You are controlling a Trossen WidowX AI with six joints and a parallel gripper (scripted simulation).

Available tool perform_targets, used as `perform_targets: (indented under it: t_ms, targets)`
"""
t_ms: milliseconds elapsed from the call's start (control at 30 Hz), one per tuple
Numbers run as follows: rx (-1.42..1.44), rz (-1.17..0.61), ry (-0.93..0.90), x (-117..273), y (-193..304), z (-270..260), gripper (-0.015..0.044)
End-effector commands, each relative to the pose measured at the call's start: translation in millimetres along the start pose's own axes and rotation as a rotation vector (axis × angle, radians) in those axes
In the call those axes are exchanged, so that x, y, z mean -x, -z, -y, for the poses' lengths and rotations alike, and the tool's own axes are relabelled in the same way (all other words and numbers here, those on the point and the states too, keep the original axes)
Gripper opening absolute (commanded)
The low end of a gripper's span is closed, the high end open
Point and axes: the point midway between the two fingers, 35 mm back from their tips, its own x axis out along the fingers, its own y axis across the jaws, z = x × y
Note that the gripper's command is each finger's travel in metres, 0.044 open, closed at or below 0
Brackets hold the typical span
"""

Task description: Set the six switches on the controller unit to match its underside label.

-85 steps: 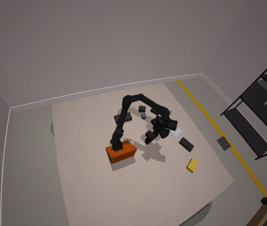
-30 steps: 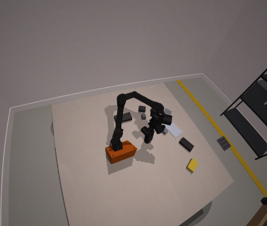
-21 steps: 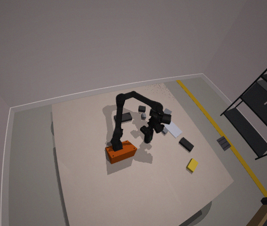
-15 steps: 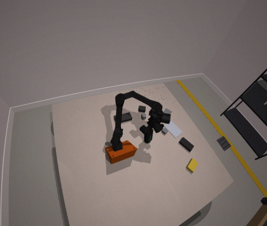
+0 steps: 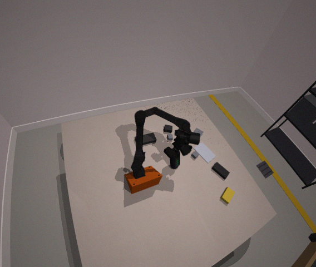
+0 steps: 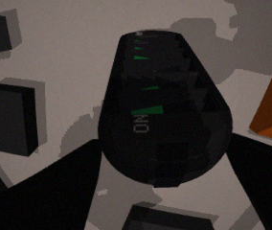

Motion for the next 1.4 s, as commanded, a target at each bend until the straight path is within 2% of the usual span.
perform_targets:
  t_ms: [0, 1367]
  targets:
    - [-0.003, -0.013, 0.005, -6, 5, 0, 0.0338]
    - [-0.003, -0.015, 0.005, -19, 34, 0, 0.0338]
